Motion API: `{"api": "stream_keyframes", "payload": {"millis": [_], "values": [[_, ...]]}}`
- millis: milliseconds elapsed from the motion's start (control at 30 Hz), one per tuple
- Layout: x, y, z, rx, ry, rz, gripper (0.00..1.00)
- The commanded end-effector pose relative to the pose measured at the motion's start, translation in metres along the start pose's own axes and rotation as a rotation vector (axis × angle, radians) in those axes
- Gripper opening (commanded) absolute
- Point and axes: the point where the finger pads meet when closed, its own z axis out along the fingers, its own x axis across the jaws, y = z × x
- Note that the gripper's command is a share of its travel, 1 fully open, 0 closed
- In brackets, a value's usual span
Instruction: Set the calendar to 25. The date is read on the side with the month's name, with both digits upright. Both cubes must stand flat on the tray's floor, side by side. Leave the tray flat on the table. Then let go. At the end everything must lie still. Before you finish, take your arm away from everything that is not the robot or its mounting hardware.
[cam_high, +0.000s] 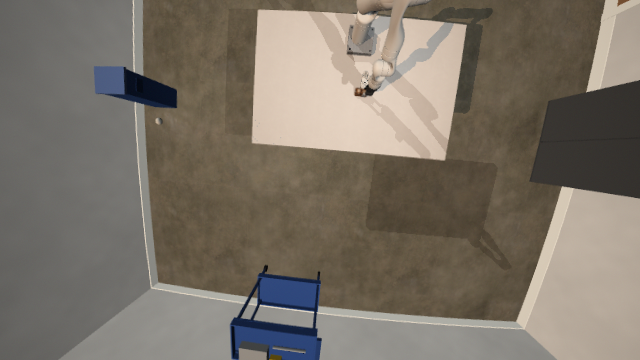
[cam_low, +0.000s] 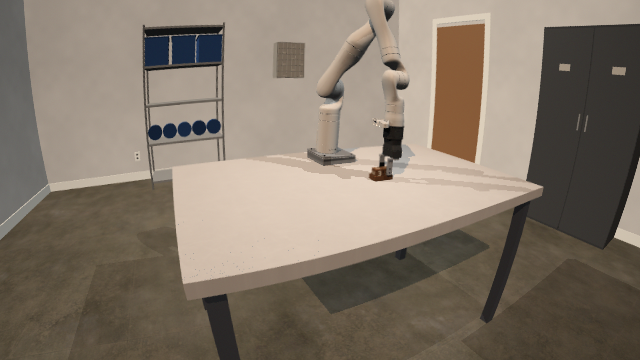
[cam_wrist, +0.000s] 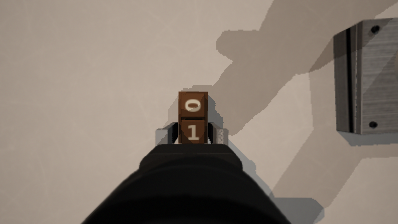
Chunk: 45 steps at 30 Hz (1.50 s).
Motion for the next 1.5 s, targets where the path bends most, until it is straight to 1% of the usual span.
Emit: {"api": "stream_keyframes", "payload": {"millis": [0,100,200,267,400,633,767,1067,1100,1467], "values": [[0.000,0.000,-0.001,-0.001,-0.001,0.000,0.90],[0.000,0.000,-0.003,-0.001,-0.001,0.000,0.90],[0.000,0.000,-0.011,-0.001,-0.001,0.000,0.90],[0.000,0.000,-0.011,-0.001,-0.001,0.000,0.90],[0.000,0.000,-0.028,-0.001,-0.001,0.000,0.90],[0.000,0.000,-0.066,-0.001,-0.001,0.000,0.90],[0.000,0.000,-0.082,-0.001,-0.001,0.000,0.90],[0.000,0.000,-0.090,-0.001,-0.001,0.000,0.90],[0.000,0.000,-0.090,-0.001,-0.001,0.000,1.00],[0.000,0.000,-0.090,-0.001,-0.001,0.000,1.00]]}}
